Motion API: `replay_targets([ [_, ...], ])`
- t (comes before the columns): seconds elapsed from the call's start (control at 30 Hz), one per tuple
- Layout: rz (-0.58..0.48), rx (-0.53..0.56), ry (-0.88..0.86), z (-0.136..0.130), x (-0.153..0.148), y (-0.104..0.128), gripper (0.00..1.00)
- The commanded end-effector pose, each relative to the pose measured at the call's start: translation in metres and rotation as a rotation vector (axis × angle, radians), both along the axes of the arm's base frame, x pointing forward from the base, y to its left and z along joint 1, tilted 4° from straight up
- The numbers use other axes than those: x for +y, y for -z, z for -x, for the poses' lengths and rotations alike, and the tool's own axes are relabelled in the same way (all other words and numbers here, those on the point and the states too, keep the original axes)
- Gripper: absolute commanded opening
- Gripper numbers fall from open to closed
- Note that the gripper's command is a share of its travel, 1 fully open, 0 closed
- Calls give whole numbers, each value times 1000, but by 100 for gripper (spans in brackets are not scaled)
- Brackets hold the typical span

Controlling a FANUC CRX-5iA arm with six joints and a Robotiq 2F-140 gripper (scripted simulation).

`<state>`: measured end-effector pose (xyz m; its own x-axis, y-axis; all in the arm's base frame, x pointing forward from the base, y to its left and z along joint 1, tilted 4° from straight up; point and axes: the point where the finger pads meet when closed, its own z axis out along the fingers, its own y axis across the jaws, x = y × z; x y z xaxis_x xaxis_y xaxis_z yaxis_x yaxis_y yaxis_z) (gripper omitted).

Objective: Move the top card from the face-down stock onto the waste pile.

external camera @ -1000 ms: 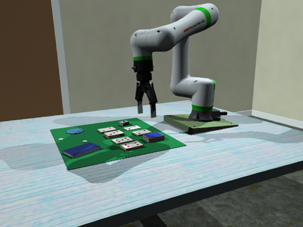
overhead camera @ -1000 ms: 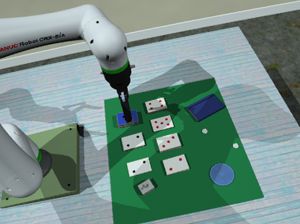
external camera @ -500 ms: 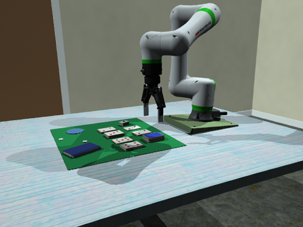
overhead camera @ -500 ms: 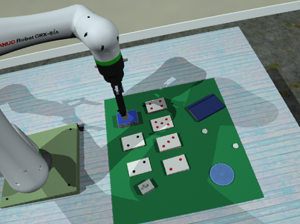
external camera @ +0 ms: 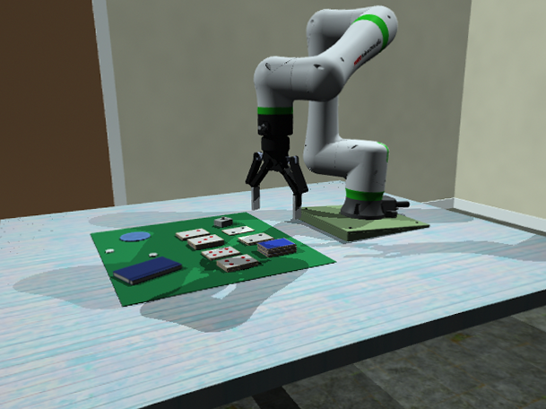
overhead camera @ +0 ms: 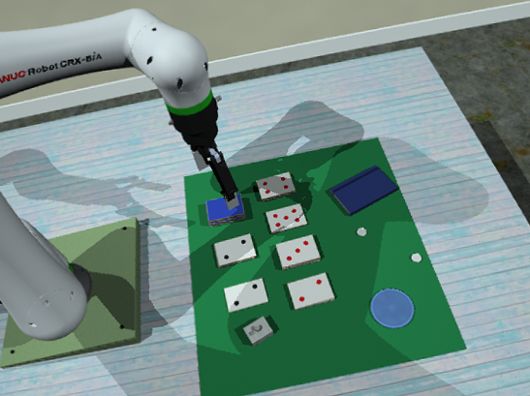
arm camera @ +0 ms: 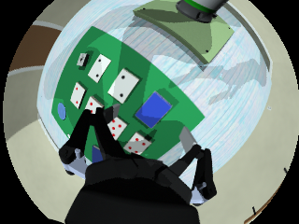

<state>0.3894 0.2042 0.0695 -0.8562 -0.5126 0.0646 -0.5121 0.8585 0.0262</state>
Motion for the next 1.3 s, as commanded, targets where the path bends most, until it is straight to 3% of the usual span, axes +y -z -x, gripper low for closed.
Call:
replay_targets([
  [0.0,-28,8,-278,0,0,0,100],
  [0.3,-38,-2,-660,0,-1,-1,100],
  [0.37,-38,-2,-660,0,-1,-1,100],
  [0.4,-42,-3,-785,0,-1,-1,100],
  [0.87,-49,-9,-1368,1,-2,-2,100],
  [0.93,-49,-9,-1368,1,-2,-2,100],
  [0.97,-51,-8,-1493,1,-2,-2,100],
  [1.27,-60,-3,-1861,1,-2,-2,100],
])
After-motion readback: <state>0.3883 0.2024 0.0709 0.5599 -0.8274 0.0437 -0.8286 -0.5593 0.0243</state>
